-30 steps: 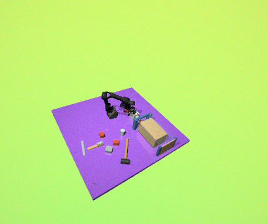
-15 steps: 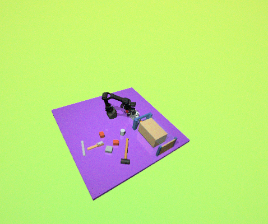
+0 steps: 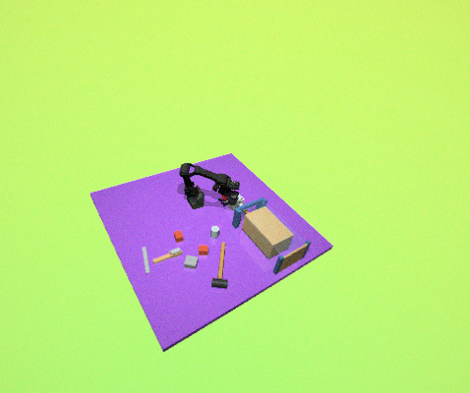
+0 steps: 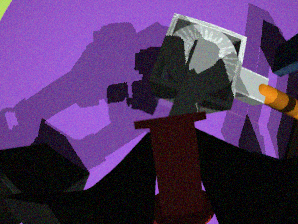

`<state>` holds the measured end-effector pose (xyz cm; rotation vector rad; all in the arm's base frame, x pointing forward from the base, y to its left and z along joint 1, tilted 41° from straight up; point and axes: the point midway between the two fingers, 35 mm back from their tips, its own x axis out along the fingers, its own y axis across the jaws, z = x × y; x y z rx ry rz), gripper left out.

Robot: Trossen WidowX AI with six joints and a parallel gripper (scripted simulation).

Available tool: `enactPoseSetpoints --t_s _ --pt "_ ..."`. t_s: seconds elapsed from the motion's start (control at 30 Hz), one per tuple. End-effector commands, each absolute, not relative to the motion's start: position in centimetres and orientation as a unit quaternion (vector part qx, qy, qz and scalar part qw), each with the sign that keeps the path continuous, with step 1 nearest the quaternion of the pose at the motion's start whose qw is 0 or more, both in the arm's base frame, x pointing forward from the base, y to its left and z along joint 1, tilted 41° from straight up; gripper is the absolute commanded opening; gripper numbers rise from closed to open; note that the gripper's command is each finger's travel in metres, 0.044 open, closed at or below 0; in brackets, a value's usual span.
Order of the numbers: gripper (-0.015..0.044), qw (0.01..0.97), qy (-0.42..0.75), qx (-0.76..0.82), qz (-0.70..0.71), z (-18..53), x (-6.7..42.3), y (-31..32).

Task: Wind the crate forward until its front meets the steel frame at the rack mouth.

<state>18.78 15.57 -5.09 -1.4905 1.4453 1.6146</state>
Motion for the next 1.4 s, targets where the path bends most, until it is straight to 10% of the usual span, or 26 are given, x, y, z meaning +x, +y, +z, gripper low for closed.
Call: enactPoseSetpoints --t_s 0.0,1.37 --pt "0.0 0.26 0.528 -0.561 0.582 -5.4 20.7 15.4" --pt "0.0 0.261 0.527 -0.562 0.581 -6.8 25.3 16.9"
